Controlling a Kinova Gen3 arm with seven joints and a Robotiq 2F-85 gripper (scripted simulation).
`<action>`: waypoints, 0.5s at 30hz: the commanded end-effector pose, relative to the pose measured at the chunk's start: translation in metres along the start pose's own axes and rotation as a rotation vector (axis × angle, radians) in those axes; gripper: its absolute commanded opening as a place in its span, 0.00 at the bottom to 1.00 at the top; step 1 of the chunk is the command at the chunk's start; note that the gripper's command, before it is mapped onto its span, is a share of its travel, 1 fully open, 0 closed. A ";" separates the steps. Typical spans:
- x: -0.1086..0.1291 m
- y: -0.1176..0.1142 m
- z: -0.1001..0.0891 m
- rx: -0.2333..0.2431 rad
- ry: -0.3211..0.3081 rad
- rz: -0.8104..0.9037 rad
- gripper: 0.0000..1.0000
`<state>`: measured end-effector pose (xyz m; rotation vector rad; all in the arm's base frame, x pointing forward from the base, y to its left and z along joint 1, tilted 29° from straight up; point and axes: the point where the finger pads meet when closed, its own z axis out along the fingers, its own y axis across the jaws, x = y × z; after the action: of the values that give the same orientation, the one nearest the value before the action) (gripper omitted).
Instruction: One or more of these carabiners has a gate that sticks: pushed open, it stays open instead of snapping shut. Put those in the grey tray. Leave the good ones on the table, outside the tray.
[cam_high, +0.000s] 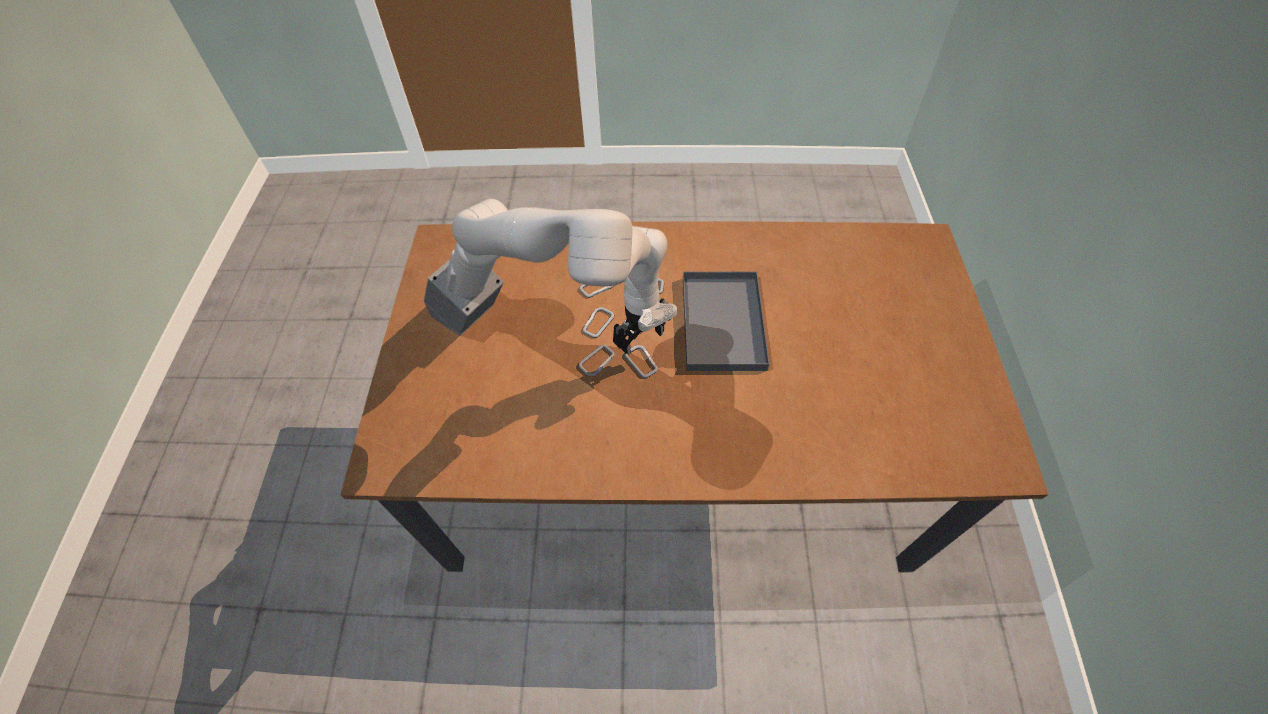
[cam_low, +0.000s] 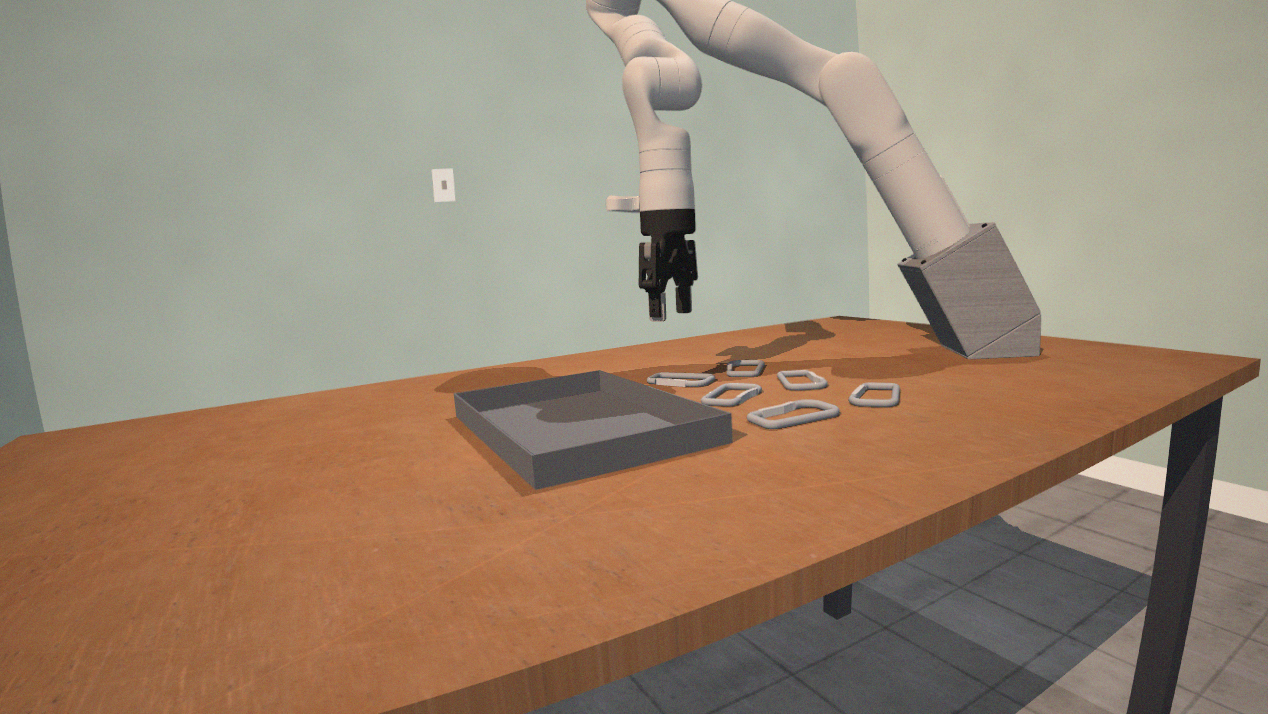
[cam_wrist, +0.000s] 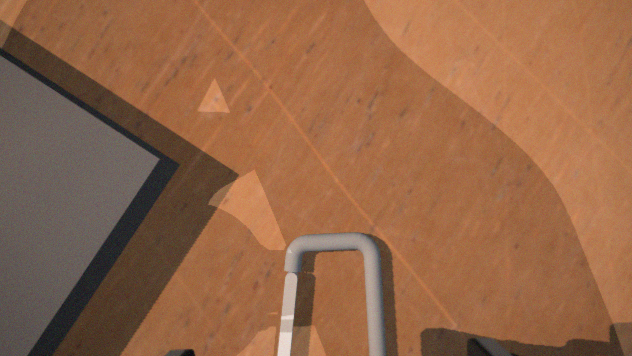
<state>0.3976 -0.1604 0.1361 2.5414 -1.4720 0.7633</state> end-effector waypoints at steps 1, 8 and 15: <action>-0.008 -0.002 0.007 0.001 -0.023 -0.004 1.00; -0.008 -0.002 0.007 0.001 -0.023 -0.004 1.00; -0.009 -0.002 0.057 0.000 -0.018 -0.002 1.00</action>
<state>0.4087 -0.1709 0.1145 2.5433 -1.4664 0.7657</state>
